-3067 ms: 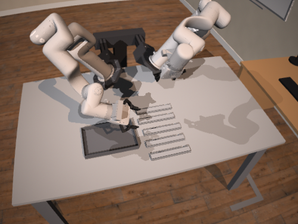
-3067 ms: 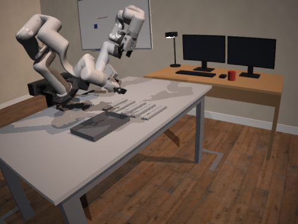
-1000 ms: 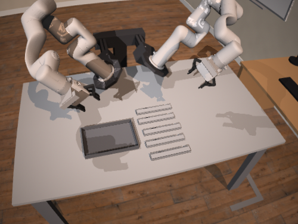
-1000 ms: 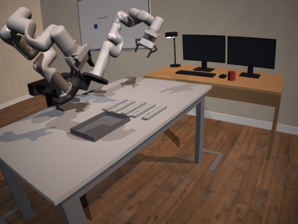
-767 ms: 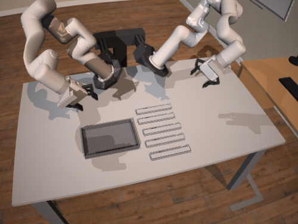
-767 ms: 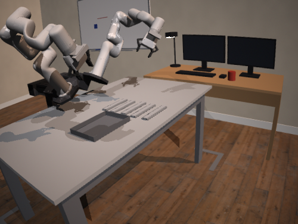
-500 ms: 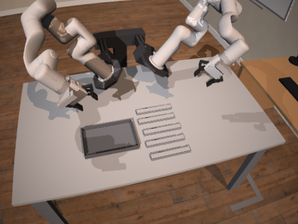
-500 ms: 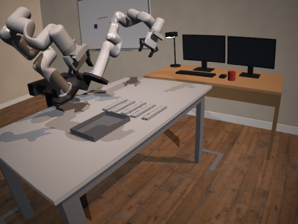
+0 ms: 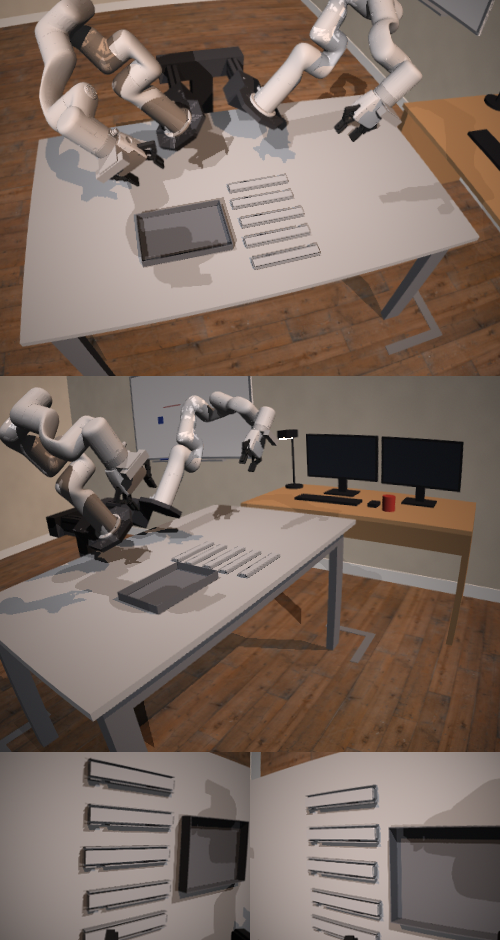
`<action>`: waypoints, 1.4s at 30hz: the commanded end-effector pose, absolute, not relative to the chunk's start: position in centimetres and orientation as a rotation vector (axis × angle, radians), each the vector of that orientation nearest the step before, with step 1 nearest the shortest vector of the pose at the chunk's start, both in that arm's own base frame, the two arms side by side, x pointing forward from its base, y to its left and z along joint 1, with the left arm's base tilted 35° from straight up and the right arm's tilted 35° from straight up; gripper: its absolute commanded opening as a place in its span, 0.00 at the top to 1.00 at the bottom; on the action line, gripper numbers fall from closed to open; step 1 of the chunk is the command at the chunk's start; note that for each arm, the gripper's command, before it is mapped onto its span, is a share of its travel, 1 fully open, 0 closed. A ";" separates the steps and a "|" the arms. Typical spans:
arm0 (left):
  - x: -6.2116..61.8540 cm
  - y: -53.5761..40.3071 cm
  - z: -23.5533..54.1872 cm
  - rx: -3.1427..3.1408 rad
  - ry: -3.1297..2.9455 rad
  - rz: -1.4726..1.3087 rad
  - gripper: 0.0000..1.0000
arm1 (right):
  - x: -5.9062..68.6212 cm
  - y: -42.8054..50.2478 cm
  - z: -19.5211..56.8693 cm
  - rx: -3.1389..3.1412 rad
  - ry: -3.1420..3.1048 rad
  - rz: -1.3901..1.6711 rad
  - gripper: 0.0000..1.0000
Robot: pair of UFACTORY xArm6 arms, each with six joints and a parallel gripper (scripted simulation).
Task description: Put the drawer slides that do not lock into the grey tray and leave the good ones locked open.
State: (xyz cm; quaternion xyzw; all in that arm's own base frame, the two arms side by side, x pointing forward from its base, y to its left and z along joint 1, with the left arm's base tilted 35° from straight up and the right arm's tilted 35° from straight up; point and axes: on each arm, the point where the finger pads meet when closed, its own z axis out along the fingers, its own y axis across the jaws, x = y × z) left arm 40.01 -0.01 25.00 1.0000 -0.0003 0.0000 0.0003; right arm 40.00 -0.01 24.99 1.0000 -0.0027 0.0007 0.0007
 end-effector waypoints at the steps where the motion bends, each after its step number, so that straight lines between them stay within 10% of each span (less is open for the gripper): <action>1: 40.1 0.0 25.1 3.146 0.023 0.014 1.00 | 40.1 0.0 25.1 3.137 -0.023 0.014 0.00; 42: 40.1 -0.6 24.9 2.533 2.282 0.809 1.00 | 40.0 0.5 25.0 2.015 -1.815 0.643 0.00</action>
